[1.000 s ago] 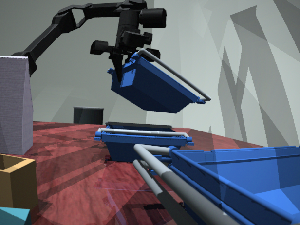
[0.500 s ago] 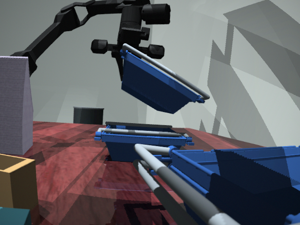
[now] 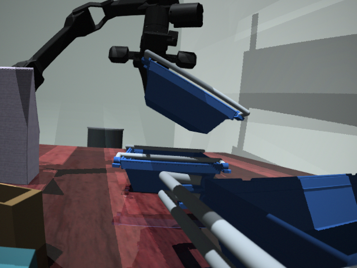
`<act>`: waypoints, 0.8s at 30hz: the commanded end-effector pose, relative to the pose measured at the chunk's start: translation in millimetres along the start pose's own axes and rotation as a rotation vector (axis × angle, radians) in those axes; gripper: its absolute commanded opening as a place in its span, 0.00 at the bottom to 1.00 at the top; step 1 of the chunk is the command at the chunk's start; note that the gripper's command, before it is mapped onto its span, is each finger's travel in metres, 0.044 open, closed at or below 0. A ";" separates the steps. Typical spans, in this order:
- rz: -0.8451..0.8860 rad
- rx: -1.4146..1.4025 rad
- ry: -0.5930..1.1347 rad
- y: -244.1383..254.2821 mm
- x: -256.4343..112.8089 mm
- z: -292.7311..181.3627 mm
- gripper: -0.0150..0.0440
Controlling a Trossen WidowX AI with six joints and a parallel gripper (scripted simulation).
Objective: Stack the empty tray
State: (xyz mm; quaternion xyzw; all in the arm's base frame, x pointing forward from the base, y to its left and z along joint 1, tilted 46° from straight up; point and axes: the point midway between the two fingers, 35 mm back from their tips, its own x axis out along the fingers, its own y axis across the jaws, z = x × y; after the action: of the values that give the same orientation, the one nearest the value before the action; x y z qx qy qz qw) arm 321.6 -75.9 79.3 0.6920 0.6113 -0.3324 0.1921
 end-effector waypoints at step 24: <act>0.018 0.005 -0.001 2.9 -5.3 -0.4 0.25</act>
State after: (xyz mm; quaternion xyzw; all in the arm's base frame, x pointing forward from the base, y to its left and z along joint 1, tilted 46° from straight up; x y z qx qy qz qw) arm 322.8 -76.6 80.6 0.6930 0.6096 -0.3335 0.1921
